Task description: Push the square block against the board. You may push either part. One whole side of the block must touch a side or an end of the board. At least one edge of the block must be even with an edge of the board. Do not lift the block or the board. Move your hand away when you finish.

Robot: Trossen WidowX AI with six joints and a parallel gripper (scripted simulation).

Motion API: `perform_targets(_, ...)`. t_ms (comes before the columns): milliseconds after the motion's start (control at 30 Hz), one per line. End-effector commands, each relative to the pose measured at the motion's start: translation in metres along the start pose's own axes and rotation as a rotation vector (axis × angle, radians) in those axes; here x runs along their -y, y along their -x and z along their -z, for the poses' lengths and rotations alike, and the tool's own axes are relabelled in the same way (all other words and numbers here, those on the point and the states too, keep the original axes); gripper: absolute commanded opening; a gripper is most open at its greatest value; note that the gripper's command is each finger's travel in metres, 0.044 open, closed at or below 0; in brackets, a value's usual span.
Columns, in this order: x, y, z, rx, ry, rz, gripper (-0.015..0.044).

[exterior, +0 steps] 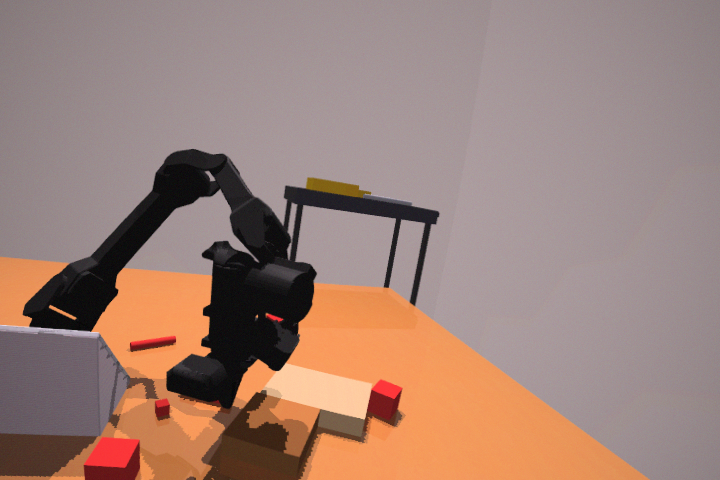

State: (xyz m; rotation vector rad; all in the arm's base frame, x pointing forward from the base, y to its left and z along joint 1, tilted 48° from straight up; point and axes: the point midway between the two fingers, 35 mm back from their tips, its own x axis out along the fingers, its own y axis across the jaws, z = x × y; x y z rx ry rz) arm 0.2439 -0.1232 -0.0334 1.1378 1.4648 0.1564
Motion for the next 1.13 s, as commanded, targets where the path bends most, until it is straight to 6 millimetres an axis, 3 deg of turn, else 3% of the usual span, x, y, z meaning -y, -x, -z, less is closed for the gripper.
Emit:
perform_targets(0, -0.001, -0.024, 0.007, -0.025, -0.013, -0.007, 0.0000)
perform_targets(833, -0.001, -0.024, -0.022, -0.023, -0.012, -0.007, 0.0000)
perform_targets(1100, 0.000, -0.024, -0.013, -0.023, -0.012, -0.006, 0.0000)
